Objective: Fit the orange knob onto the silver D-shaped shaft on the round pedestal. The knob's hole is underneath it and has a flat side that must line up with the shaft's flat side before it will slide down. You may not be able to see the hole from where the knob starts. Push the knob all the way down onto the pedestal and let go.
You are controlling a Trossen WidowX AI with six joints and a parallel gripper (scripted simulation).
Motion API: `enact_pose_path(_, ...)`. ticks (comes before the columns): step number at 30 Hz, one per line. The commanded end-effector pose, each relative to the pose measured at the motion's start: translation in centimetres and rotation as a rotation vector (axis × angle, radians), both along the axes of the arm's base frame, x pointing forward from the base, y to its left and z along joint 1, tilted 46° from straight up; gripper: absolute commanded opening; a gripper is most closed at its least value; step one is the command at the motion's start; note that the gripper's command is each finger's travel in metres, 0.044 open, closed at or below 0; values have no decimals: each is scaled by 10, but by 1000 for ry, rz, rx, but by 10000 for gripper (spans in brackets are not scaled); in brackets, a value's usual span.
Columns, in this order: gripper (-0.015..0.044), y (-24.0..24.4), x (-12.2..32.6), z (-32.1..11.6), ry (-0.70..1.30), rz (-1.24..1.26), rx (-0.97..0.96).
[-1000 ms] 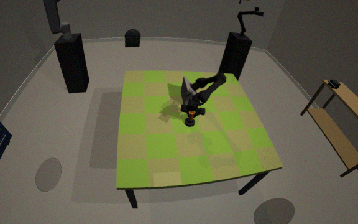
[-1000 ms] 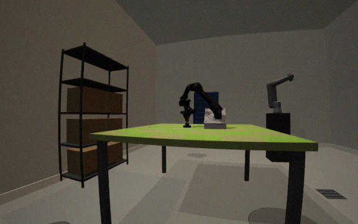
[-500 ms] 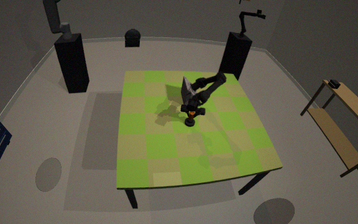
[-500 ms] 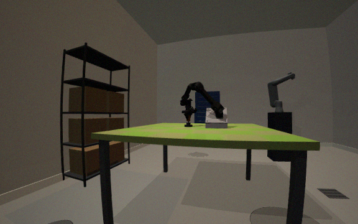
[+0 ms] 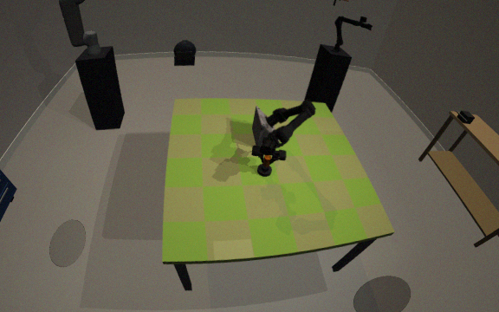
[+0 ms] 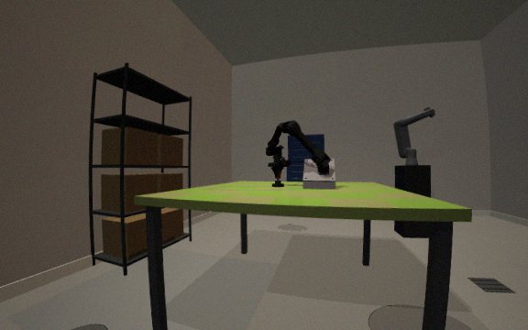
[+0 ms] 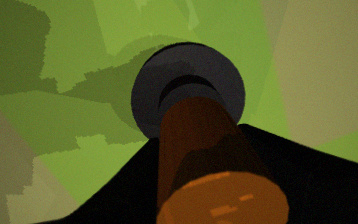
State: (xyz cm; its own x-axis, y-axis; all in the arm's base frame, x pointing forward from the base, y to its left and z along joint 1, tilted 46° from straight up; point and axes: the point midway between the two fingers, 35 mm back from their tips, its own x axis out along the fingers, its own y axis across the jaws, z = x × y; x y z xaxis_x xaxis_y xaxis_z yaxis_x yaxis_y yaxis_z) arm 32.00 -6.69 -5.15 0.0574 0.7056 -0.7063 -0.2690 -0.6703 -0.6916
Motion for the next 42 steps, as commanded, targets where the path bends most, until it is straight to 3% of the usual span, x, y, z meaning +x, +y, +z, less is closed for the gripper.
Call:
enact_pose_path(1, 0, 0, 1, 0, -6, 4, 1)
enact_pose_path(42, 0, 0, 1, 0, 45, -48, 5)
